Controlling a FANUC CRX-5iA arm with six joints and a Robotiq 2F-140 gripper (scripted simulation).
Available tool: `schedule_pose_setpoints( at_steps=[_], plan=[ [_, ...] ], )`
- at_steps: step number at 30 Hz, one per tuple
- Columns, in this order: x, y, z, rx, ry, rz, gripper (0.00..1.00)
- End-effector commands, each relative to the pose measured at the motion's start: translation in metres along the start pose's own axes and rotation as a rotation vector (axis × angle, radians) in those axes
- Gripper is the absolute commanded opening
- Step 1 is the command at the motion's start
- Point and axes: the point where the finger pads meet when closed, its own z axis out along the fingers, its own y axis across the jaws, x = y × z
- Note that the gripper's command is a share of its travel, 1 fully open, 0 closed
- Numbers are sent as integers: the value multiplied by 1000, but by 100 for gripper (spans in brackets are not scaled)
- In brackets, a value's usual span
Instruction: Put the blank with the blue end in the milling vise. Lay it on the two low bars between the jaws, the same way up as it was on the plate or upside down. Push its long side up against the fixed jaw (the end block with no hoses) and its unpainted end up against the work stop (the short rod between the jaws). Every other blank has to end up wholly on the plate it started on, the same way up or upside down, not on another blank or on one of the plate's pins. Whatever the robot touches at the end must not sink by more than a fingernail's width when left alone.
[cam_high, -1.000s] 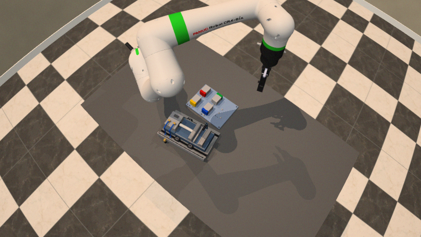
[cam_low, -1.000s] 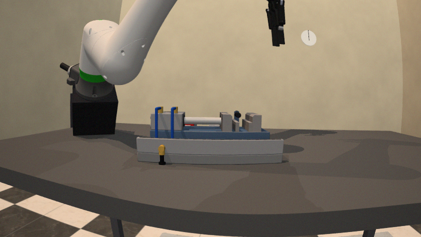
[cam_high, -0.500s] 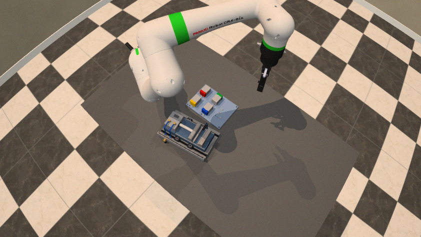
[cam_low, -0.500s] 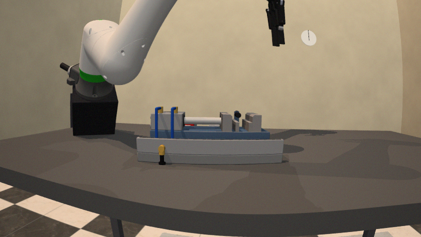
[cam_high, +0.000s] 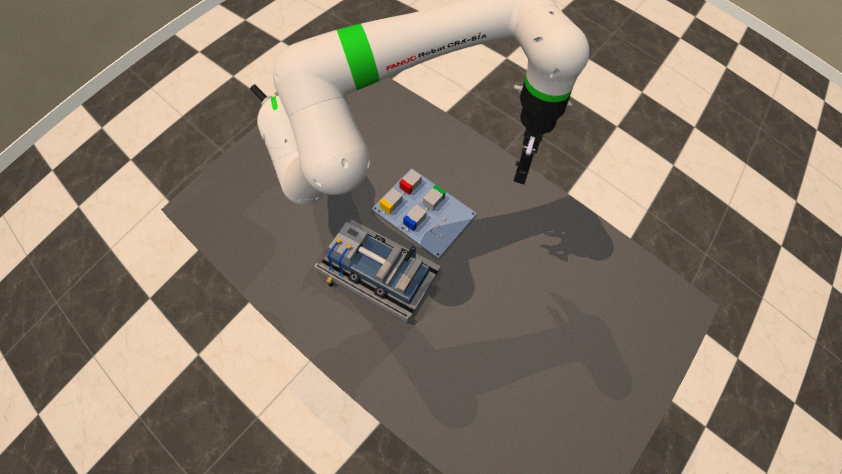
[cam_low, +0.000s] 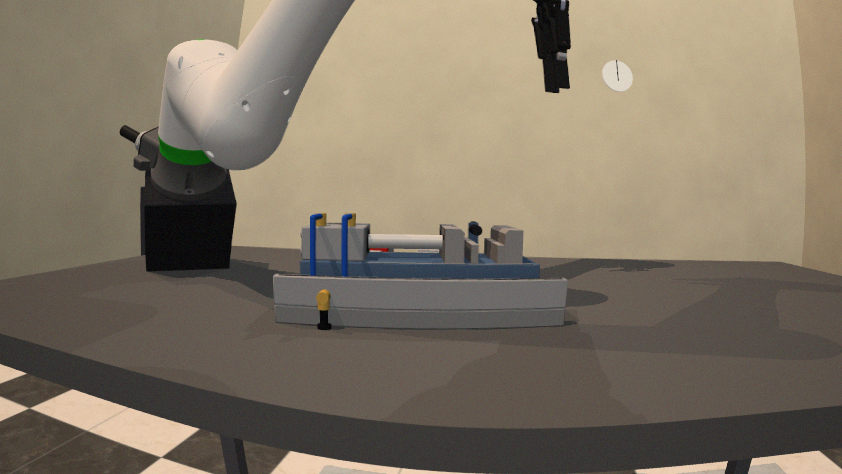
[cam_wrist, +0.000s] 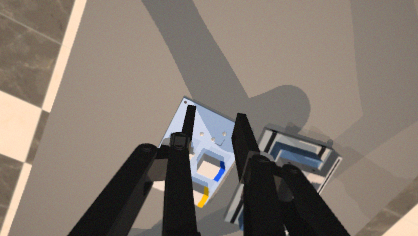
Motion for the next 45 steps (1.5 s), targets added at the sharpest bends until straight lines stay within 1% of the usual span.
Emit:
schedule_pose_setpoints(
  at_steps=[1,4,5,21,36,39,45],
  plan=[
    [0,0,-1,0,2,0,33],
    [0,0,-1,0,2,0,33],
    [0,0,-1,0,2,0,100],
    [0,0,-1,0,2,0,100],
    [-36,-1,4,4,-3,-230,100],
    [-36,-1,4,4,-4,-230,100],
    [-51,-1,6,5,-6,-322,100]
  ],
)
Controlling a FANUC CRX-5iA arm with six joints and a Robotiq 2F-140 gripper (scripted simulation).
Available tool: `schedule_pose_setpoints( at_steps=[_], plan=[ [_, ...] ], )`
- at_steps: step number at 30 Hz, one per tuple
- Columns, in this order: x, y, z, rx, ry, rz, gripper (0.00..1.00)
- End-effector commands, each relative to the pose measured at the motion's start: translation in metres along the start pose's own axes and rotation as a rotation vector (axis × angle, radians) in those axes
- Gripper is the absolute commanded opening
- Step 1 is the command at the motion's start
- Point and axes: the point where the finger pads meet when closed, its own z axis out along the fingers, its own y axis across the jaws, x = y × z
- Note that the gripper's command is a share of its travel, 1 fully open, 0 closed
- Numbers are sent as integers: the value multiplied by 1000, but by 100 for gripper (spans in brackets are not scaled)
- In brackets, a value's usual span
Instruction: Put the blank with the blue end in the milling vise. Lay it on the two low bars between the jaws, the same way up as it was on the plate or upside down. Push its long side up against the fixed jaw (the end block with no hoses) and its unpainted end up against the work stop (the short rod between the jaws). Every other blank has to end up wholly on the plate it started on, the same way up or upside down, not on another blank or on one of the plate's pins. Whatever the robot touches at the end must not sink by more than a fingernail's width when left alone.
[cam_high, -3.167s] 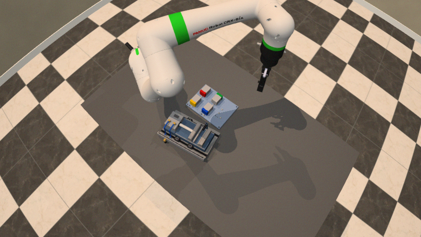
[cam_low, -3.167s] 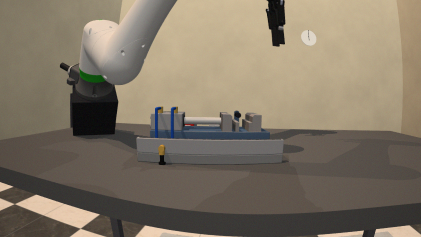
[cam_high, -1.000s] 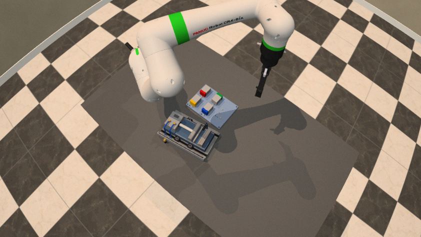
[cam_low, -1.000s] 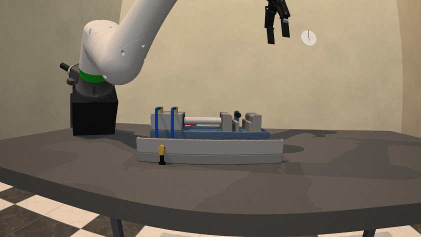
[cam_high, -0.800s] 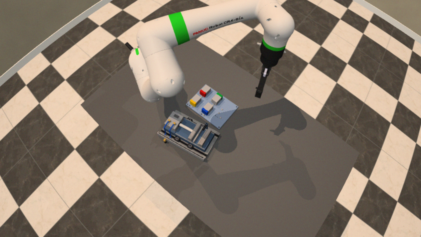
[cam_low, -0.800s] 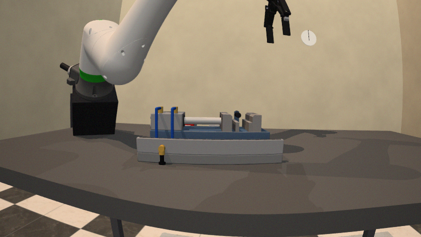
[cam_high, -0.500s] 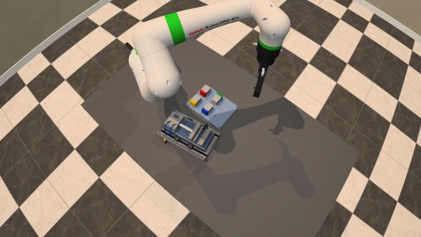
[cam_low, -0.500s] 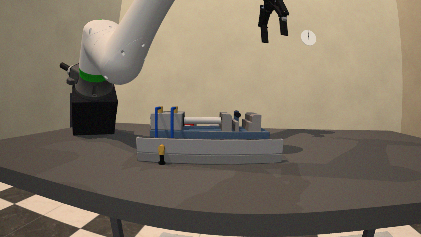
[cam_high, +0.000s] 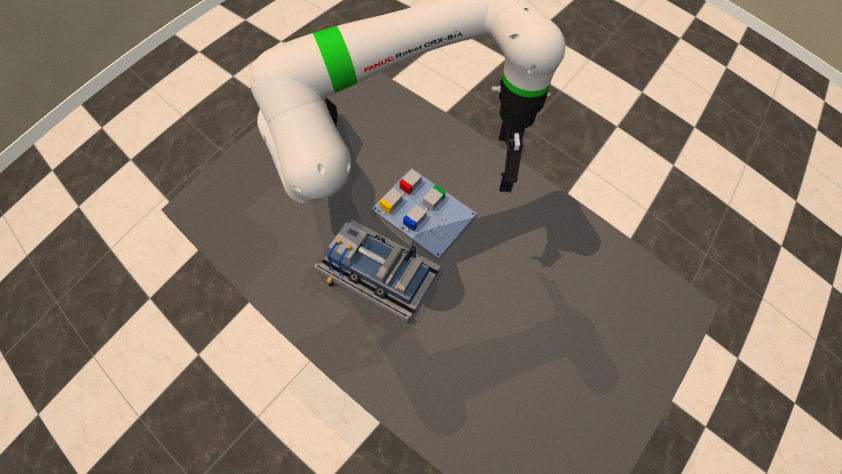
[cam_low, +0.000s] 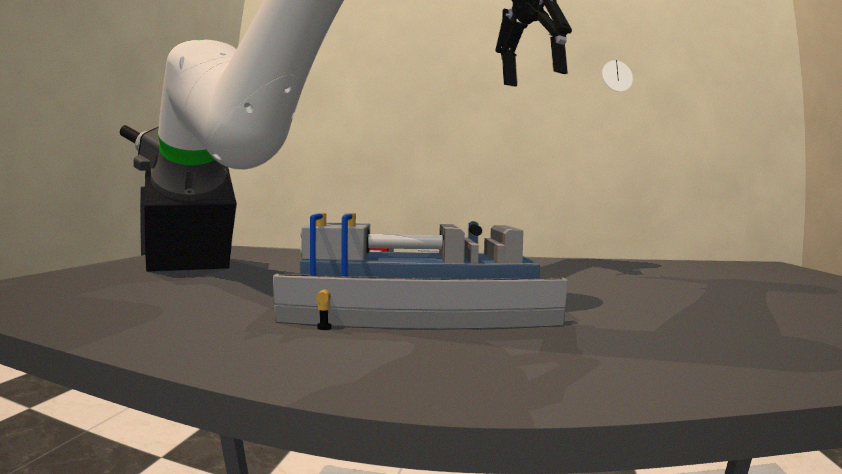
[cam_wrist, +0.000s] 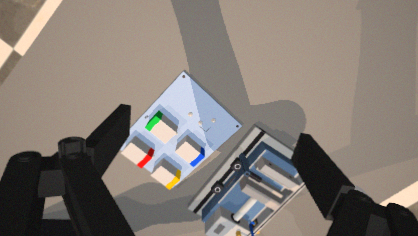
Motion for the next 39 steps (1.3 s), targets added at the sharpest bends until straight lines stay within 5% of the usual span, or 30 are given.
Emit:
schedule_pose_setpoints(
  at_steps=[1,39],
  plan=[
    [-8,-3,0,1,1,-55,100],
    [-83,-27,12,8,-9,-546,100]
  ],
)
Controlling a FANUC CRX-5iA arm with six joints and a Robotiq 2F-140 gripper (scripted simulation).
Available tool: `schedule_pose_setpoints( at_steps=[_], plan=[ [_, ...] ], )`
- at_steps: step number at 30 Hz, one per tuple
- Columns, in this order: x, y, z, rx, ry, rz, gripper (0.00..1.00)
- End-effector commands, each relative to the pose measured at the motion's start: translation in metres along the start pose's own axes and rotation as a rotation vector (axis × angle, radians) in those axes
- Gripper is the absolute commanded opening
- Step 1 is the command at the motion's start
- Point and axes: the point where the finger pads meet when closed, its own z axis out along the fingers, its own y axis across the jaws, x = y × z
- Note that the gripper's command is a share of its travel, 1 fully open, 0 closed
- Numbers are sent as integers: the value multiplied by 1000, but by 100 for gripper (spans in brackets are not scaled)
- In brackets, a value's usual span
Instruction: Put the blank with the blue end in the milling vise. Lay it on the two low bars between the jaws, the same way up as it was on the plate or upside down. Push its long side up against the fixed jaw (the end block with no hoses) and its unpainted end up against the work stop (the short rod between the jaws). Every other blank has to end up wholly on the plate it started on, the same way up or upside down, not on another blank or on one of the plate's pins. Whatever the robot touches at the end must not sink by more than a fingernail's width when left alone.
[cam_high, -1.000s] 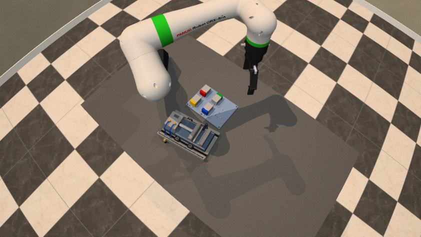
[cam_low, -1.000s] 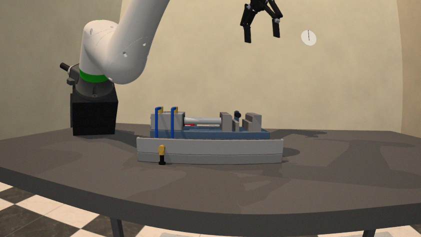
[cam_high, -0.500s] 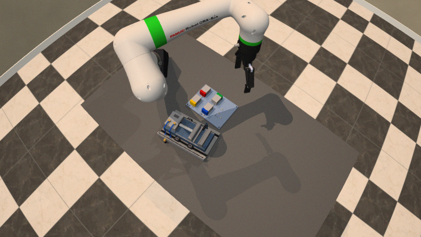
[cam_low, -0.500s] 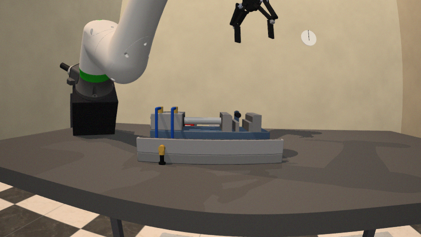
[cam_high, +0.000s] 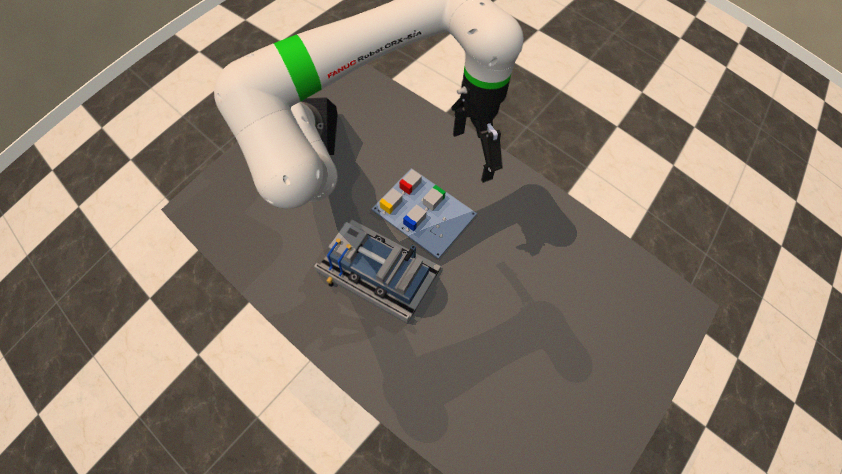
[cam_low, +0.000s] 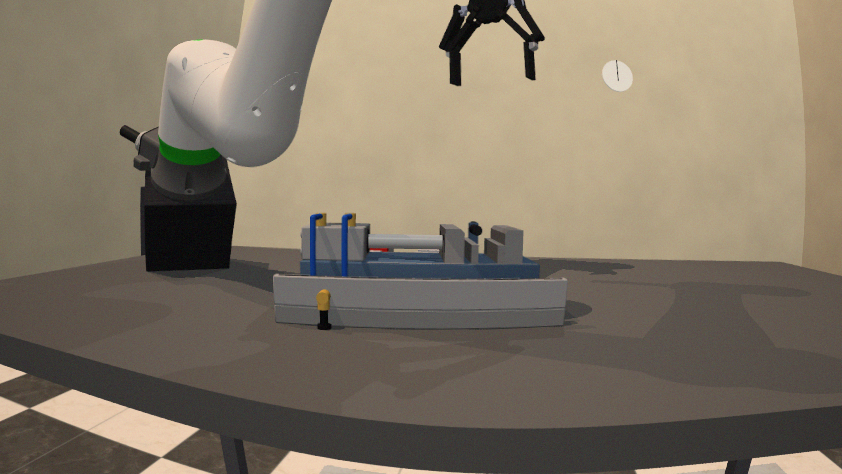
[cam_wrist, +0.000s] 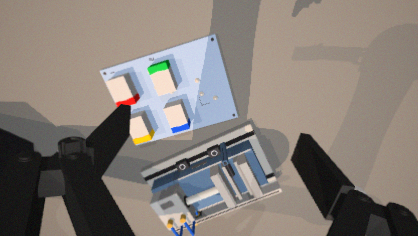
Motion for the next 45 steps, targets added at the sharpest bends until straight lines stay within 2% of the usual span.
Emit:
schedule_pose_setpoints(
  at_steps=[1,23,37,45],
  plan=[
    [-6,-6,1,0,1,-57,100],
    [-33,-35,7,4,-4,-301,100],
    [-59,-63,13,7,-6,-471,100],
    [-74,-78,16,7,-6,-465,100]
  ],
)
